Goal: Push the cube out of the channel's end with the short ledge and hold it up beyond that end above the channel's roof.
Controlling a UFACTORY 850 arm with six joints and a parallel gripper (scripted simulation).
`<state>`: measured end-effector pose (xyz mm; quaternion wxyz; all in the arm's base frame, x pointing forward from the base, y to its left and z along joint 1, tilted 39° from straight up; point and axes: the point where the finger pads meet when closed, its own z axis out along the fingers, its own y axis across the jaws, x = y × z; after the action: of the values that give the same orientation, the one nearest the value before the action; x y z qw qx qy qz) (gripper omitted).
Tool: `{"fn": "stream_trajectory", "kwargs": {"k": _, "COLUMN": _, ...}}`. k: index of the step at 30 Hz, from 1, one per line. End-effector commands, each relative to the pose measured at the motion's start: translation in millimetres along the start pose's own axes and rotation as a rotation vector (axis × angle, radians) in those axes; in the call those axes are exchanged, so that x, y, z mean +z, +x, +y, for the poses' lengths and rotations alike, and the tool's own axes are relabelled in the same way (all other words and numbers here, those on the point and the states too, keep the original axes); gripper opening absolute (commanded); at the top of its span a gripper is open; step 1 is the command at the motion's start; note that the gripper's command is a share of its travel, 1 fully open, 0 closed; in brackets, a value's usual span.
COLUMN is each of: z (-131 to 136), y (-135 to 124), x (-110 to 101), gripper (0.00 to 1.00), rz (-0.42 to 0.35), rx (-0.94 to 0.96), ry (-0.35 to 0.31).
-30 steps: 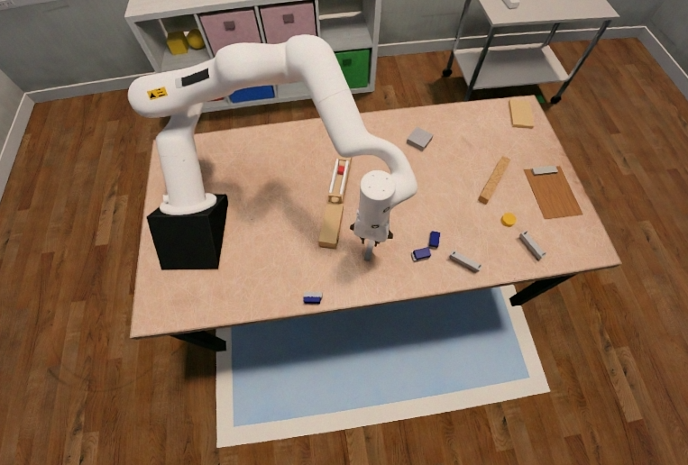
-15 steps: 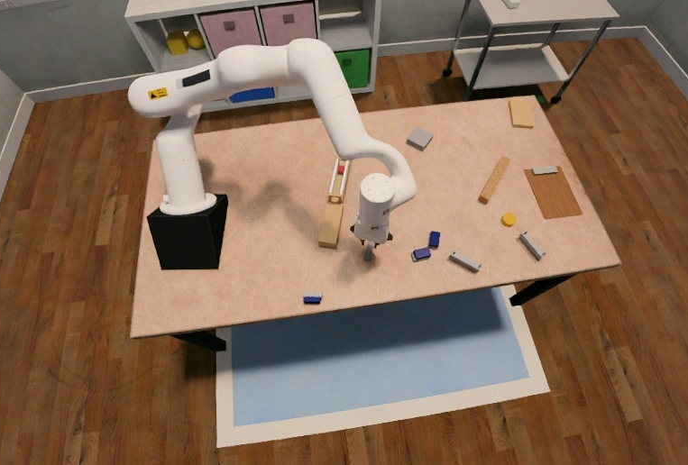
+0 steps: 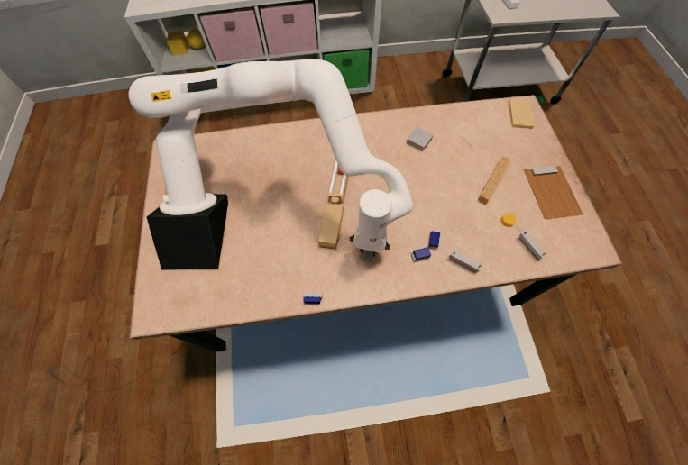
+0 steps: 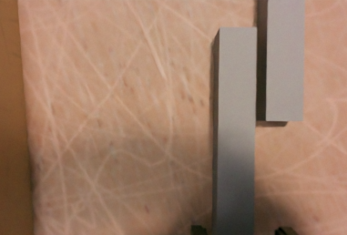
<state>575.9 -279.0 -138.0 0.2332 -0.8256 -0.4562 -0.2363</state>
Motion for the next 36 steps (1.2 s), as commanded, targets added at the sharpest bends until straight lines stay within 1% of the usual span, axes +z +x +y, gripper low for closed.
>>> {"fn": "stream_trajectory", "kwargs": {"k": 1, "z": 2, "y": 0, "x": 4, "gripper": 0.39, "rz": 0.0, "rx": -0.001, "ry": -0.003}}
{"fn": "stream_trajectory", "kwargs": {"k": 11, "z": 2, "y": 0, "x": 13, "gripper": 0.39, "rz": 0.0, "rx": -0.001, "ry": -0.003}}
{"fn": "stream_trajectory", "kwargs": {"k": 19, "z": 2, "y": 0, "x": 28, "gripper": 0.39, "rz": 0.0, "rx": -0.001, "ry": -0.003}}
{"fn": "stream_trajectory", "kwargs": {"k": 33, "z": 2, "y": 0, "x": 29, "gripper": 0.39, "rz": 0.0, "rx": -0.001, "ry": -0.003}}
{"fn": "stream_trajectory", "kwargs": {"k": 34, "z": 2, "y": 0, "x": 29, "gripper": 0.0, "rz": 0.0, "rx": -0.001, "ry": -0.003}}
{"fn": "stream_trajectory", "kwargs": {"k": 36, "z": 2, "y": 0, "x": 29, "gripper": 0.0, "rz": 0.0, "rx": -0.001, "ry": -0.003}}
